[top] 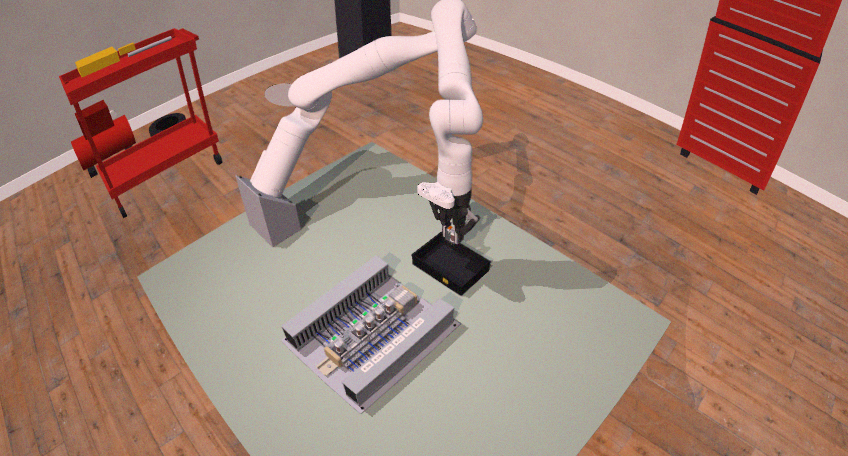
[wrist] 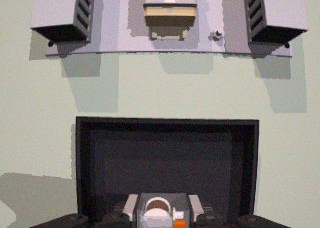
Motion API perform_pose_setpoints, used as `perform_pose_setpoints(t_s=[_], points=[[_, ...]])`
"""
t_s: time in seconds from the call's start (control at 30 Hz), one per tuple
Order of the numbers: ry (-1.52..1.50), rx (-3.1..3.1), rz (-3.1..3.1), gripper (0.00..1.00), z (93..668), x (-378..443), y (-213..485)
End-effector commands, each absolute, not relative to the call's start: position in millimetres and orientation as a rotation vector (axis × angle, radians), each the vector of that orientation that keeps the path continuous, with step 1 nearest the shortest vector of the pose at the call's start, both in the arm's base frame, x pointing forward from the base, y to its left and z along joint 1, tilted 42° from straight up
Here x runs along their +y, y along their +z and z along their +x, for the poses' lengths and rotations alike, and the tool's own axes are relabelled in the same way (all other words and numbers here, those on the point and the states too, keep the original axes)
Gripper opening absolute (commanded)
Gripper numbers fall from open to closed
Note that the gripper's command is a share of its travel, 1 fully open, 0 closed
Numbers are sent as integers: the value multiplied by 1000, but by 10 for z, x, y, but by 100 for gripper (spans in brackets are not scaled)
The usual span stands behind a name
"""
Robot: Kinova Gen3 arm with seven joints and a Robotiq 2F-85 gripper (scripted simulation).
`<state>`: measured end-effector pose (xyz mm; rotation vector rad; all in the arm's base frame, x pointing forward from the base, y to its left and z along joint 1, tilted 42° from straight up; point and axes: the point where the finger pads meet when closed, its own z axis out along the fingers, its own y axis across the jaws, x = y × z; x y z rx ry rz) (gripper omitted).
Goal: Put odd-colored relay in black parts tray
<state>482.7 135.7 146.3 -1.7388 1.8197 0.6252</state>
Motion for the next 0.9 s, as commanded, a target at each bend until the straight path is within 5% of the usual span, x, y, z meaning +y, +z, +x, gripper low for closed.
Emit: perform_pose_setpoints(t_s=[0.0, 0.87], points=[[630, 1822, -1741, 0, 4818, 1397, 1407], [630, 1822, -1741, 0, 4850, 1739, 1024]])
